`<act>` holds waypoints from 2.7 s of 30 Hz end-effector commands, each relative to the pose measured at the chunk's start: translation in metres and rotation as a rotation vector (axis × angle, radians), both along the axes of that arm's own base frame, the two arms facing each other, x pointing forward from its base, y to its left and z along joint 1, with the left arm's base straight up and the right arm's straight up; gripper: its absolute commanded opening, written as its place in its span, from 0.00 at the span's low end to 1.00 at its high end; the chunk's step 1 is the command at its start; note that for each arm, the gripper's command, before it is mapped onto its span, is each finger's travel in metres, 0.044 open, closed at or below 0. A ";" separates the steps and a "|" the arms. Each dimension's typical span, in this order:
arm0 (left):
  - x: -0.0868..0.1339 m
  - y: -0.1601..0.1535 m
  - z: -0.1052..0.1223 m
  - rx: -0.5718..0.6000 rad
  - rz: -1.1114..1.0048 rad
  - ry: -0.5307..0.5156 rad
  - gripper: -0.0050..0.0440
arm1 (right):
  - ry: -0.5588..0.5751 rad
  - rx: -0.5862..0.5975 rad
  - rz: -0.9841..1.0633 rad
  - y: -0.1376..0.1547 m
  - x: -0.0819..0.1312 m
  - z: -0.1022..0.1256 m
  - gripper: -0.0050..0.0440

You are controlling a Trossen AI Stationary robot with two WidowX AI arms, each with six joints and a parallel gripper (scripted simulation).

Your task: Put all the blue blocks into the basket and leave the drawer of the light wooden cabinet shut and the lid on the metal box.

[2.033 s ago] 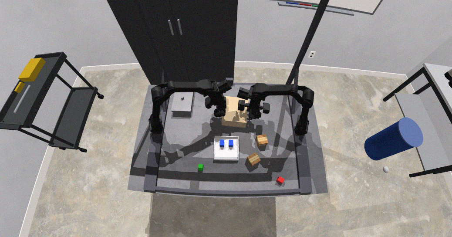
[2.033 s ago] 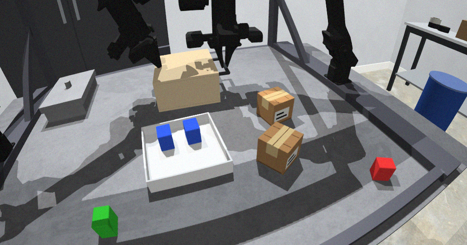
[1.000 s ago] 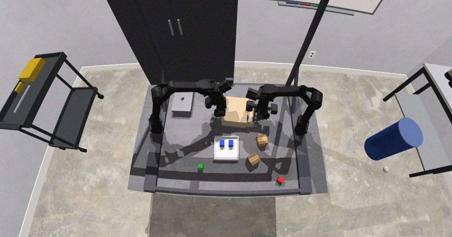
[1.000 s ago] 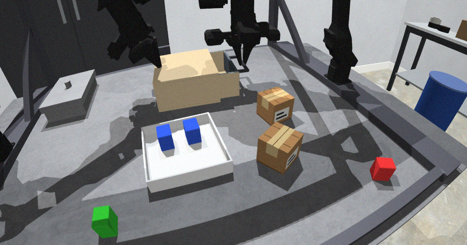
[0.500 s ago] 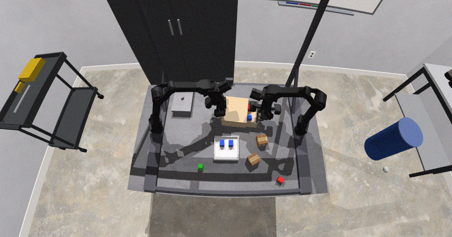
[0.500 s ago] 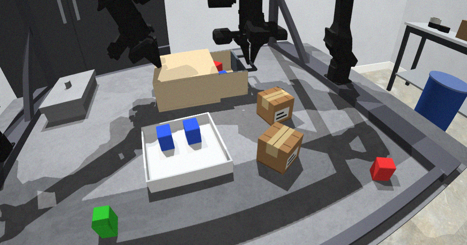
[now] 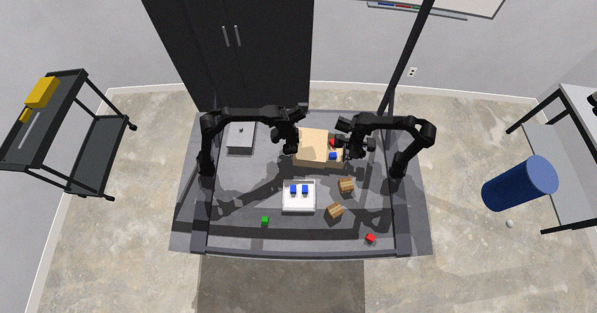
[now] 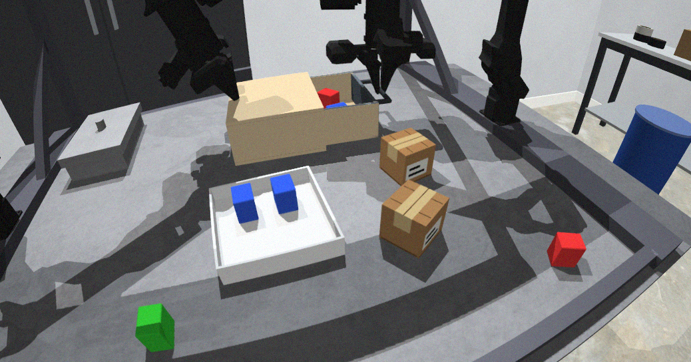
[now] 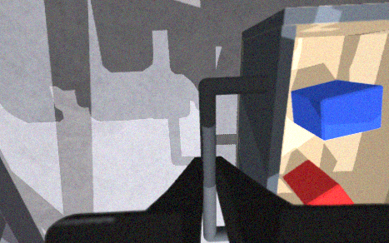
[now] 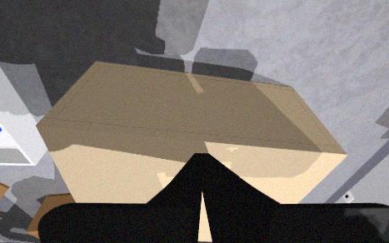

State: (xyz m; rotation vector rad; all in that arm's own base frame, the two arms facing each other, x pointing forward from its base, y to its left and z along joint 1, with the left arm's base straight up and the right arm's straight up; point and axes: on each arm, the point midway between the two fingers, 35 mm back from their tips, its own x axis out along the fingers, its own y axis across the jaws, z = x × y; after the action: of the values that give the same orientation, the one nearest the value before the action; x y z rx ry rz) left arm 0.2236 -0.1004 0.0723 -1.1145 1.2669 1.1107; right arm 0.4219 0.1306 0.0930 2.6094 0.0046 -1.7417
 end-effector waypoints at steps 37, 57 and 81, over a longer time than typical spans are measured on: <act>0.005 -0.002 0.059 -0.023 0.000 -0.053 0.28 | -0.034 0.010 -0.001 0.001 0.011 0.007 0.00; 0.000 0.000 0.067 -0.011 0.000 -0.027 0.28 | -0.034 0.010 -0.001 0.001 0.011 0.007 0.00; 0.000 0.000 0.067 -0.011 0.000 -0.027 0.28 | -0.077 0.025 -0.001 0.001 0.012 0.039 0.00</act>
State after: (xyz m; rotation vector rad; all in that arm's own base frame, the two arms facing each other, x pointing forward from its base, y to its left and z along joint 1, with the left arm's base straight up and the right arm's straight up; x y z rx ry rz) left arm 0.2219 -0.1008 0.1336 -1.1194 1.2644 1.1035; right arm 0.4274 0.1319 0.0971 2.6158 0.0069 -1.7367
